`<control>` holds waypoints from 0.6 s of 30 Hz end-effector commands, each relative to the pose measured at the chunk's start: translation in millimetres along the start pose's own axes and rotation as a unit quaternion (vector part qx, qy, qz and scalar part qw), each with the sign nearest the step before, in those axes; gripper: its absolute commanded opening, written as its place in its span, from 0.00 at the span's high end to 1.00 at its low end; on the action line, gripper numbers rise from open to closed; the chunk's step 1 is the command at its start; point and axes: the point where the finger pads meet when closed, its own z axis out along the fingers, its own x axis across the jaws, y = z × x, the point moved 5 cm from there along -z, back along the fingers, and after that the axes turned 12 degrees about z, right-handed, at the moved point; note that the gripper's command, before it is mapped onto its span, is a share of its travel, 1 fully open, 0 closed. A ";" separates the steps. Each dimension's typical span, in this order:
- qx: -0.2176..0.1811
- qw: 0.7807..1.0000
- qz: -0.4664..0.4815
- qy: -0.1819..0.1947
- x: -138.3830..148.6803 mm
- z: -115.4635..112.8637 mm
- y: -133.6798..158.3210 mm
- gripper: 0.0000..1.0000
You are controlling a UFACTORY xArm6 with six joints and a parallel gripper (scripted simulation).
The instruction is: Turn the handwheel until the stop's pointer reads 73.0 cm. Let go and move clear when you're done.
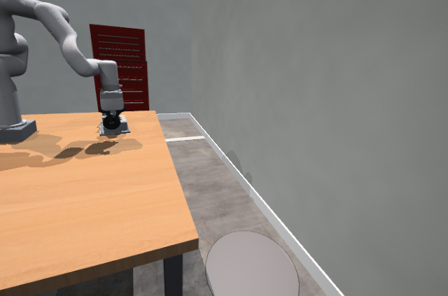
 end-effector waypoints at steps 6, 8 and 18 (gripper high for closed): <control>0.000 1.000 0.000 0.000 -2.1 0.6 0.2 0.94; 0.000 1.000 0.000 0.000 -3.1 1.1 0.5 0.94; 0.000 1.000 0.000 0.000 -9.3 6.1 1.8 0.94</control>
